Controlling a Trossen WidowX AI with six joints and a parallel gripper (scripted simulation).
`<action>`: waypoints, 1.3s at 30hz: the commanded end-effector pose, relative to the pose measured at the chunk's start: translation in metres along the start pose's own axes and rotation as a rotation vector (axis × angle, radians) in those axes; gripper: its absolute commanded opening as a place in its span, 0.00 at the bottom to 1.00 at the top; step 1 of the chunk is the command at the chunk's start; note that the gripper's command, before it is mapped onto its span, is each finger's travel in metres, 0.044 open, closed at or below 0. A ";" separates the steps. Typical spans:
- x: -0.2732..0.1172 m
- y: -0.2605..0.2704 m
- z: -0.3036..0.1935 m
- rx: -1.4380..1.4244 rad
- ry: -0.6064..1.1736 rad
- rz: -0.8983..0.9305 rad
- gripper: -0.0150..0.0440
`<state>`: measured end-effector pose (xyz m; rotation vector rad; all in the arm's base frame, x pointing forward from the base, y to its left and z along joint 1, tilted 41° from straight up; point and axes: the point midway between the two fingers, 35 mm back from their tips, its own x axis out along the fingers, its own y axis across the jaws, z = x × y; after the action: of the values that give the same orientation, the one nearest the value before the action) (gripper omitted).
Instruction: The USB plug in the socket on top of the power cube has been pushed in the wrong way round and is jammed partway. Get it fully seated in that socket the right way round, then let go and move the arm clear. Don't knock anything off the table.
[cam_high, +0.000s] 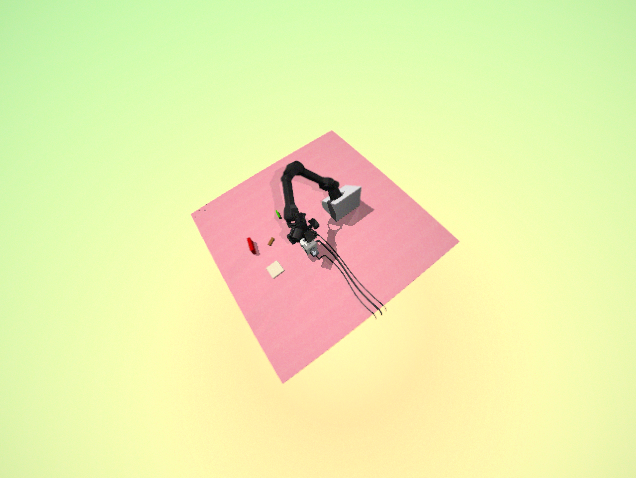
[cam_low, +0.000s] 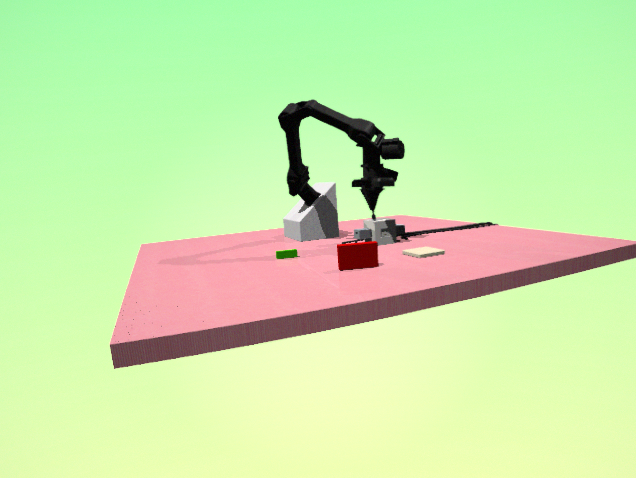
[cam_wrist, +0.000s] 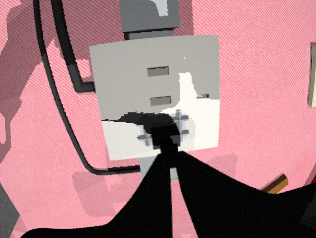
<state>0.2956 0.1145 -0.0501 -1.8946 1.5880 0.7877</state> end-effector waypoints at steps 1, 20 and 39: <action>0.002 0.000 0.000 -0.003 0.002 0.000 0.25; 0.004 0.000 0.000 -0.003 0.002 0.000 0.25; 0.005 0.000 0.000 -0.003 0.002 0.000 0.25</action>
<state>0.2957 0.1134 -0.0525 -1.8980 1.5842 0.7900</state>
